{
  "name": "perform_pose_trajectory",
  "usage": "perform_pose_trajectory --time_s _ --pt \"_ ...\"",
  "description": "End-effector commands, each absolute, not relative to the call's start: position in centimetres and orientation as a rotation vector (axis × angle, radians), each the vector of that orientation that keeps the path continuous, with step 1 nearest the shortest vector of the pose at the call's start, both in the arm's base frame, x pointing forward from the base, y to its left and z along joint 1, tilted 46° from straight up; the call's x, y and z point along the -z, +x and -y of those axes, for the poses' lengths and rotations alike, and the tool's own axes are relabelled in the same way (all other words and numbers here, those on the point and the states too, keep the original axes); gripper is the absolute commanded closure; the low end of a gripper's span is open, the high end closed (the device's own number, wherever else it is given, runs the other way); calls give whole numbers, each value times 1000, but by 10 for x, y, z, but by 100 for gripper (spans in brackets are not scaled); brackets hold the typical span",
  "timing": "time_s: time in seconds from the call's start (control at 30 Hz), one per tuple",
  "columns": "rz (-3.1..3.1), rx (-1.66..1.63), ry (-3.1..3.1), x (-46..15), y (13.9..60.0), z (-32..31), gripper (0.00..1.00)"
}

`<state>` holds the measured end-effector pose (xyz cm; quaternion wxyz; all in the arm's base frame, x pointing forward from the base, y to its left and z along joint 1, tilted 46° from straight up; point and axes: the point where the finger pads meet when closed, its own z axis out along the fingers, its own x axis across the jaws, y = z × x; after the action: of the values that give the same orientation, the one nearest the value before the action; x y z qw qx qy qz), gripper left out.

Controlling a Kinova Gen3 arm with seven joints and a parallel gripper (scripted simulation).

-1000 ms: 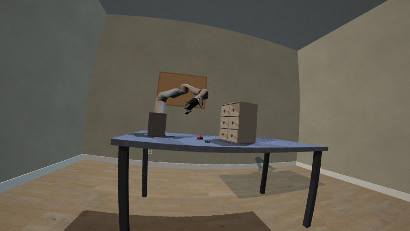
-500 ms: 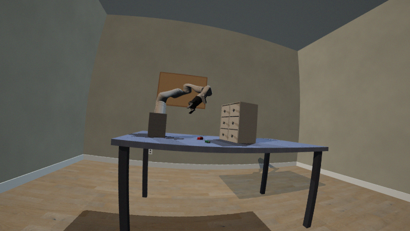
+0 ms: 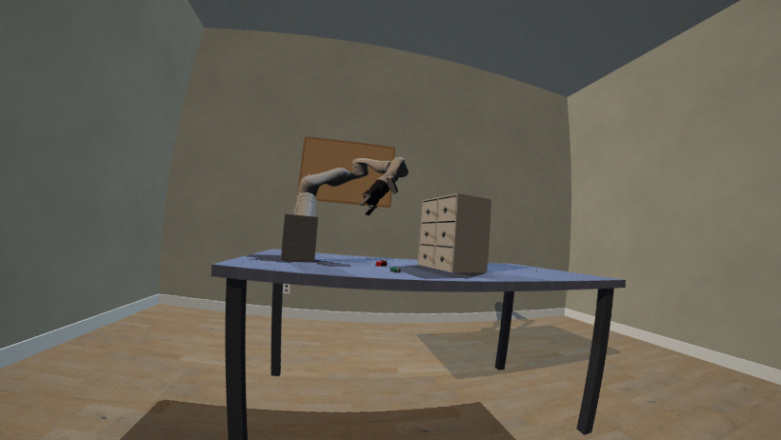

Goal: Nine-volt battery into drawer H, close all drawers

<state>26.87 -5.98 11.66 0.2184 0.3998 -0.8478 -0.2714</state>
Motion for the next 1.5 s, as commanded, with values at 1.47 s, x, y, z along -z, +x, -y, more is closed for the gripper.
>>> perform_pose_trajectory --time_s 1.47 --pt "2540 879 764 -109 304 106 0"
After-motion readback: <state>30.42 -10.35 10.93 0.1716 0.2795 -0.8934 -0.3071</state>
